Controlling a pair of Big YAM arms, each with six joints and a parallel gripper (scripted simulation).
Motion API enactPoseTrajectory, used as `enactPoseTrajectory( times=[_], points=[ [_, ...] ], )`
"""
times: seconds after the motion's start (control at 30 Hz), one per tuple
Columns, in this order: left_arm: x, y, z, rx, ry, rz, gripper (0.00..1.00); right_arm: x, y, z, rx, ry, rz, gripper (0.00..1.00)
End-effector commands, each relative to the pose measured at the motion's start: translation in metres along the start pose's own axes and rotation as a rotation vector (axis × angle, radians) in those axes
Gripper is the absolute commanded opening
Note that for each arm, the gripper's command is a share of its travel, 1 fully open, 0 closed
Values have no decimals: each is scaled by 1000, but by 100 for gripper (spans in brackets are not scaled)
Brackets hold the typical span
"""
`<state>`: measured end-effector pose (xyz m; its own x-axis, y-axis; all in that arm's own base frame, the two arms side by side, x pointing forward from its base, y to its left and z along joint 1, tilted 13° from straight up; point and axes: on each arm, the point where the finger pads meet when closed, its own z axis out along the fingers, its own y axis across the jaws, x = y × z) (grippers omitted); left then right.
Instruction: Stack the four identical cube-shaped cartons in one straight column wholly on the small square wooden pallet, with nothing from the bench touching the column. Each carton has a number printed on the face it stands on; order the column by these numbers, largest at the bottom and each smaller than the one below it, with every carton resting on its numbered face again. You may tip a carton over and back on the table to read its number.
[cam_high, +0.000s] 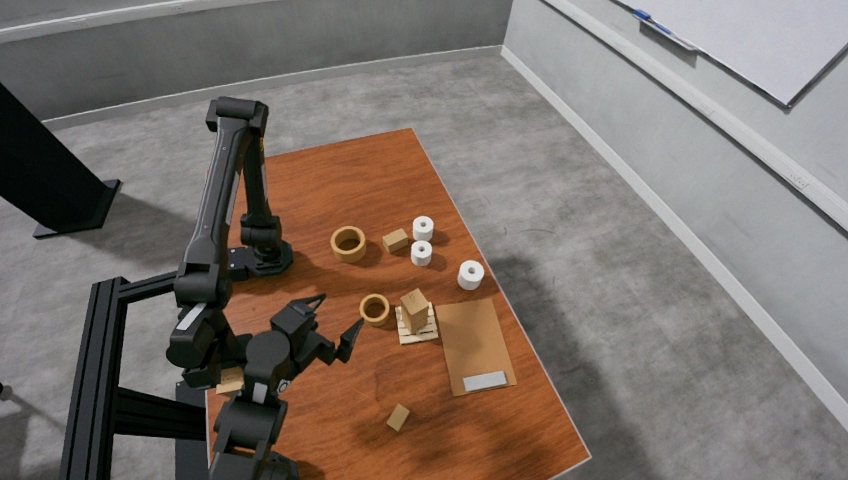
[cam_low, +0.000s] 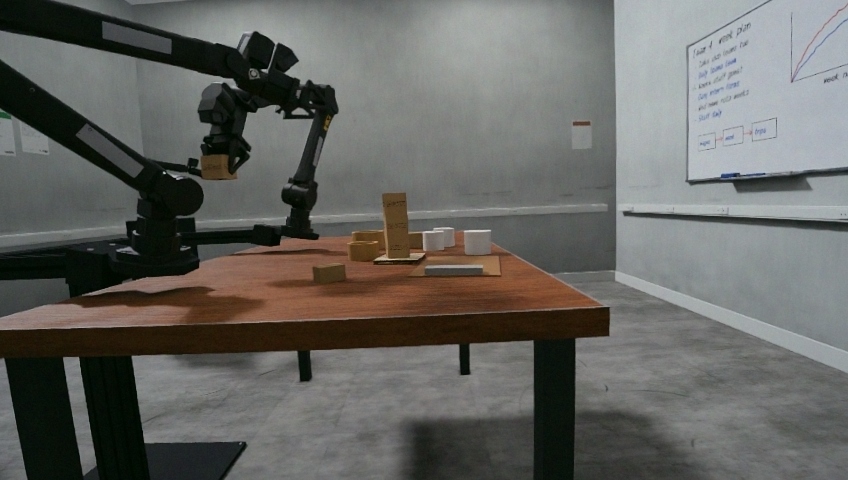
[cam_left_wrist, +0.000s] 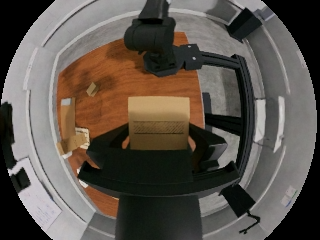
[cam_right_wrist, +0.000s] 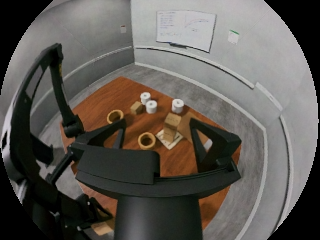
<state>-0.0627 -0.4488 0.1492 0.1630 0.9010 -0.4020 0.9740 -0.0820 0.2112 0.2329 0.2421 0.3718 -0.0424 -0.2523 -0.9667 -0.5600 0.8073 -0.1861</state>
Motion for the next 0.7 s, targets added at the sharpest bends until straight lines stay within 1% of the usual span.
enactPoseTrajectory(
  times=[0.0, 0.07, 0.27, 0.3, 0.4, 0.43, 0.5, 0.57, 0.67],
  points=[
    [-17, 3, -8, 0, -33, -14, 55, -44, -6, -5, 2, -74, 28, 100],
    [-17, 3, -8, 0, -33, -14, 55, -47, -8, -8, 2, -84, 34, 100],
    [-17, 3, -8, 0, -33, -14, 55, -45, -7, -6, 2, -77, 31, 100],
    [-17, 3, -8, 0, -33, -14, 55, -26, -4, -4, 1, -44, 20, 100],
    [-17, 3, -8, 0, -33, -14, 55, -26, -4, -4, 1, -44, 20, 100],
    [-17, 3, -8, 0, -33, -14, 55, -43, -11, -3, 19, -71, 37, 100],
    [-17, 3, -8, 0, -33, -14, 55, -38, -15, 1, 29, -48, 33, 100],
    [-17, 3, -8, 0, -33, -14, 55, -38, -15, 1, 29, -48, 33, 100],
    [-17, 3, -8, 0, -33, -14, 55, -29, -29, 12, 66, -4, 39, 100]
  ],
)
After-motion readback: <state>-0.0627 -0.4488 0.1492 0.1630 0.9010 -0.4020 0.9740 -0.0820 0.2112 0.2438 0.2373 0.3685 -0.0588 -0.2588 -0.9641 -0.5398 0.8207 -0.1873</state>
